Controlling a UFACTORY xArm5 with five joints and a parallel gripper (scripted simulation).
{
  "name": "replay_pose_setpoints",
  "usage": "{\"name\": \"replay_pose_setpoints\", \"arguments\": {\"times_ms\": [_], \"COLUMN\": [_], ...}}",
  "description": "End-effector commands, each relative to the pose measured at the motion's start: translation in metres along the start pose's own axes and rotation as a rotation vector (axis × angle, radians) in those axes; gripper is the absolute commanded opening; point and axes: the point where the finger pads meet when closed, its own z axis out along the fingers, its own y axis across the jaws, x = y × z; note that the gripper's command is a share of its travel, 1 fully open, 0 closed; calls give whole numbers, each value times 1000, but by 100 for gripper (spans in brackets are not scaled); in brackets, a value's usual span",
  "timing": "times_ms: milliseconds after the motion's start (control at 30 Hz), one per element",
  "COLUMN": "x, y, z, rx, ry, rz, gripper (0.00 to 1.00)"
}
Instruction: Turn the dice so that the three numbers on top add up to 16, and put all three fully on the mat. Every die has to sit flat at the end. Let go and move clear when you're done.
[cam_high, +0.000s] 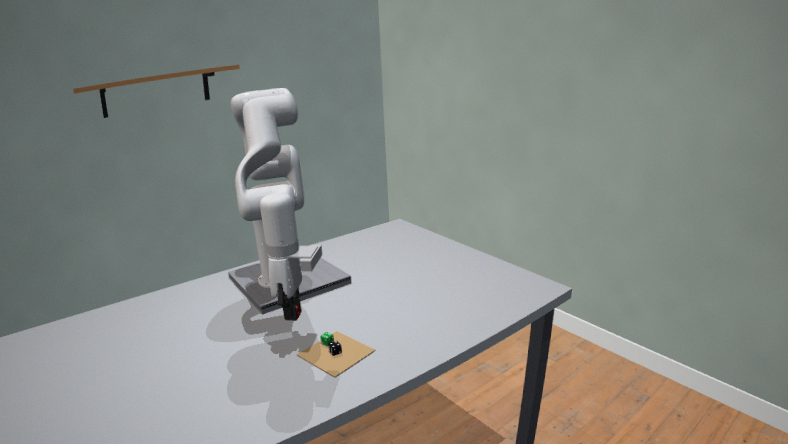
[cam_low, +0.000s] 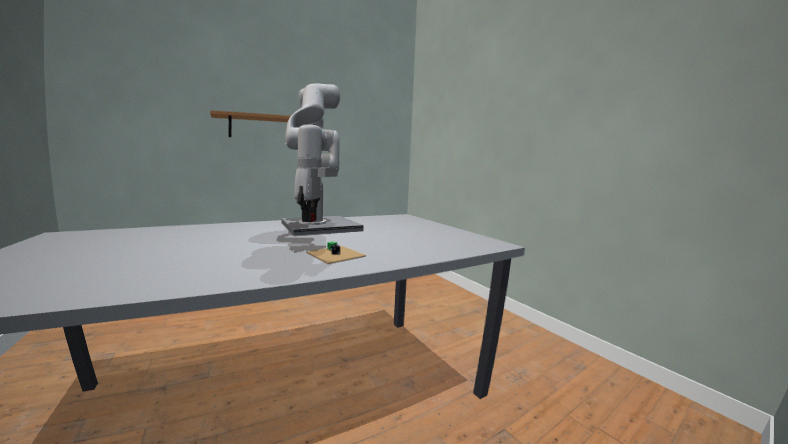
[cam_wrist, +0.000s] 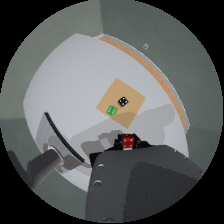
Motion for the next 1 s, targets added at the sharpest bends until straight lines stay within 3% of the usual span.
{"name": "replay_pose_setpoints", "arguments": {"times_ms": [0, 133, 233, 300, 733, 833, 867, 967], "x": [13, 26, 27, 38, 74, 75, 84, 91], "y": [0, -1, -1, -3, -11, -11, -14, -16], "z": [-1, -1, -1, -1, 1, 1, 1, 1], "rx": [-2, -3, -3, -3, -3, -3, -3, -3], "ry": [0, 0, -1, -1, -4, -4, -5, -5], "rz": [-154, -305, -316, -455, -877, -897, -1001, -1080], "gripper": [21, 21, 21, 21, 21, 21, 21, 21]}}
